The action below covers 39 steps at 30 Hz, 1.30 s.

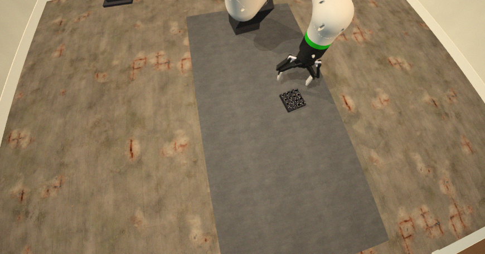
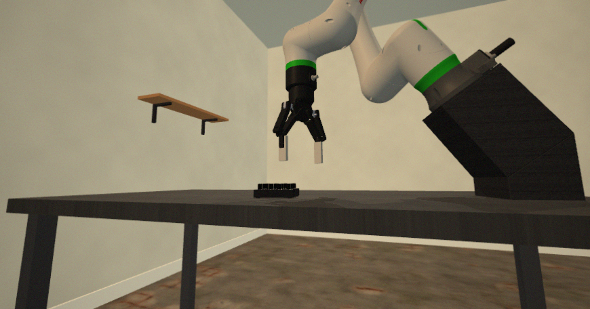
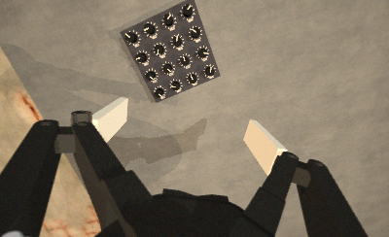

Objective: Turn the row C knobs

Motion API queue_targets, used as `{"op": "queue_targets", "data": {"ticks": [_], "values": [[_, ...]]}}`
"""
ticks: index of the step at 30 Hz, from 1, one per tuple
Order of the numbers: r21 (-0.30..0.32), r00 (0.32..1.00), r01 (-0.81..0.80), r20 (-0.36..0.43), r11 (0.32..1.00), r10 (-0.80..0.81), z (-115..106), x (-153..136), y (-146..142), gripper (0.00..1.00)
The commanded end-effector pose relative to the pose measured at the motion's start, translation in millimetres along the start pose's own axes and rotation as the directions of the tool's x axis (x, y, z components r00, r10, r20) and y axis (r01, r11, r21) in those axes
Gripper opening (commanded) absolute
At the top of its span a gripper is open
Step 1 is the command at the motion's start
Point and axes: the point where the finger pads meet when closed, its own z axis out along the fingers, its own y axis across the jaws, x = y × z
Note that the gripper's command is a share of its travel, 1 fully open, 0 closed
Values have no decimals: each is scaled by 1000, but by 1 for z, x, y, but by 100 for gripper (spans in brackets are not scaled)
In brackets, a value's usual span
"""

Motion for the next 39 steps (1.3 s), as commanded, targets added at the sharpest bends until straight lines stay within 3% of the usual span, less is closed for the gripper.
{"op": "queue_targets", "data": {"ticks": [1,6,7,13,20,23,26,29,30,39], "values": [[-5,988,-155,-12,988,155,-2,7,-6,100],[-4,963,-271,-13,963,271,-4,13,-10,100],[-2,927,-375,-13,927,375,-5,18,-14,100],[0,831,-557,-12,831,557,-8,28,-22,100],[3,650,-760,-10,650,760,-12,40,-32,100],[3,620,-784,-9,620,784,-13,42,-33,100],[4,533,-846,-8,533,846,-14,47,-37,100],[4,525,-851,-8,525,851,-14,47,-37,100],[4,525,-851,-8,525,851,-14,47,-37,12],[4,525,-851,-8,525,851,-14,47,-37,12]]}}
